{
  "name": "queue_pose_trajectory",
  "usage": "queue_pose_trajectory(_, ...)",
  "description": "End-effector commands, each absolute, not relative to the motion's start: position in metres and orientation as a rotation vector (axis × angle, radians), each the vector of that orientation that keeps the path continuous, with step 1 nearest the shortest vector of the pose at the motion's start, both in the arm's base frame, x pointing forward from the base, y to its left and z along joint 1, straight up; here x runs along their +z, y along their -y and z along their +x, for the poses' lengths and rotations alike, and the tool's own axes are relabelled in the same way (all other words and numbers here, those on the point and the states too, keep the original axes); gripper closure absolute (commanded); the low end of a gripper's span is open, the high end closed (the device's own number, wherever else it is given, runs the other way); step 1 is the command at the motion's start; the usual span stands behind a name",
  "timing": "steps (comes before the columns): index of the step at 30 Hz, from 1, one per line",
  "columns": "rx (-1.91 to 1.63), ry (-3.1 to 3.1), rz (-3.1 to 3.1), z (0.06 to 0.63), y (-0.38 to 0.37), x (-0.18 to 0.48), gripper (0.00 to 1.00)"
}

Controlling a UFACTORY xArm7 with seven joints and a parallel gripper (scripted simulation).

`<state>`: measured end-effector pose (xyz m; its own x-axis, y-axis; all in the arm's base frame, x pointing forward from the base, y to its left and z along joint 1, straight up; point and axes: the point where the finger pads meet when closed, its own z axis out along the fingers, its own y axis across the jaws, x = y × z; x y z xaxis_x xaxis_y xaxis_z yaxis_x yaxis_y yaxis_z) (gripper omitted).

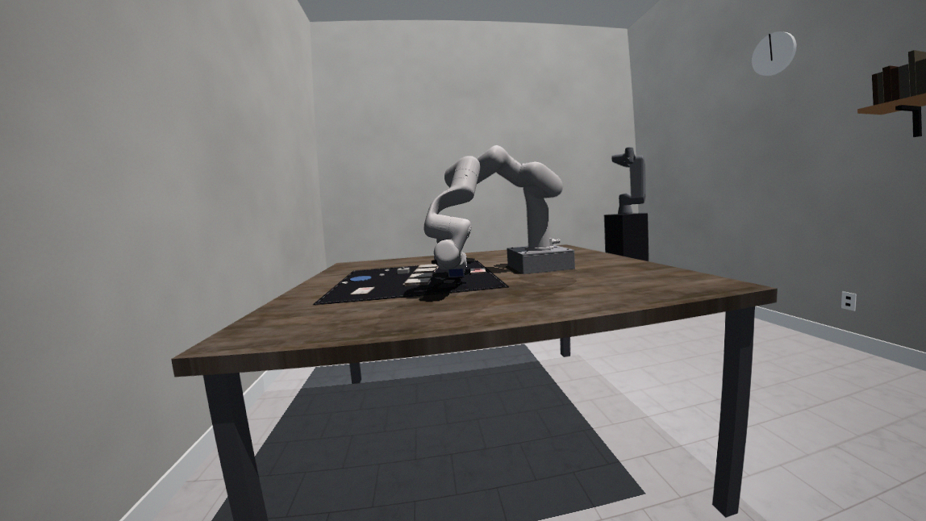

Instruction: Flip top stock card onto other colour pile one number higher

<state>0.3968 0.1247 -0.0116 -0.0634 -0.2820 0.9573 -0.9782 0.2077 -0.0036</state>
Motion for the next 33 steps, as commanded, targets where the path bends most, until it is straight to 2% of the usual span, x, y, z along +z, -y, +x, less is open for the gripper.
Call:
queue_pose_trajectory(1,0.904,1.576,1.270,0.3980,-0.1260,-0.0103,0.26)
queue_pose_trajectory(33,0.643,1.913,1.540,0.3989,-0.1300,-0.0122,0.26)
